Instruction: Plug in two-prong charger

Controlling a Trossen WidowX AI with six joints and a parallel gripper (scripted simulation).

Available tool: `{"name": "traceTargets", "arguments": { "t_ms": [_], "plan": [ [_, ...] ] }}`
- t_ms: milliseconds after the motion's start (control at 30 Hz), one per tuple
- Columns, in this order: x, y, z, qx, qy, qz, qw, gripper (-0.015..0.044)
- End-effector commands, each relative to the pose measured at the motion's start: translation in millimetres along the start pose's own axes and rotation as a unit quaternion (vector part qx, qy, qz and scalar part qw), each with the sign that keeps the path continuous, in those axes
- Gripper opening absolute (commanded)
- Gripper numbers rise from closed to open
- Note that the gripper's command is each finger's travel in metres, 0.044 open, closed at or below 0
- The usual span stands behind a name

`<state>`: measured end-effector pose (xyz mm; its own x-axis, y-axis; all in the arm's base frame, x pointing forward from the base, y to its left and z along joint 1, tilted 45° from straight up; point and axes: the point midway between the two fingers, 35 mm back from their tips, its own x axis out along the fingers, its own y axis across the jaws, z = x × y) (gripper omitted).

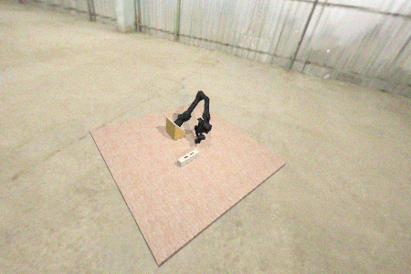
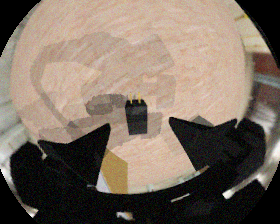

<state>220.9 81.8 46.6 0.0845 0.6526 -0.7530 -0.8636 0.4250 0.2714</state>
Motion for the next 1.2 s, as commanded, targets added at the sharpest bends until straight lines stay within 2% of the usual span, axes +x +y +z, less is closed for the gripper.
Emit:
{"name": "traceTargets", "arguments": {
  "t_ms": [0, 733, 1100, 1167],
  "plan": [
    [8, 1, -2, 0.006, 0.002, 0.006, 1.000, 0.0440],
    [36, 4, 1, 0.006, 0.000, 0.007, 1.000, 0.0440],
    [33, 3, 3, 0.001, -0.003, 0.004, 1.000, 0.0151],
    [33, 3, 3, 0.001, -0.003, 0.004, 1.000, 0.0138]
  ]
}}
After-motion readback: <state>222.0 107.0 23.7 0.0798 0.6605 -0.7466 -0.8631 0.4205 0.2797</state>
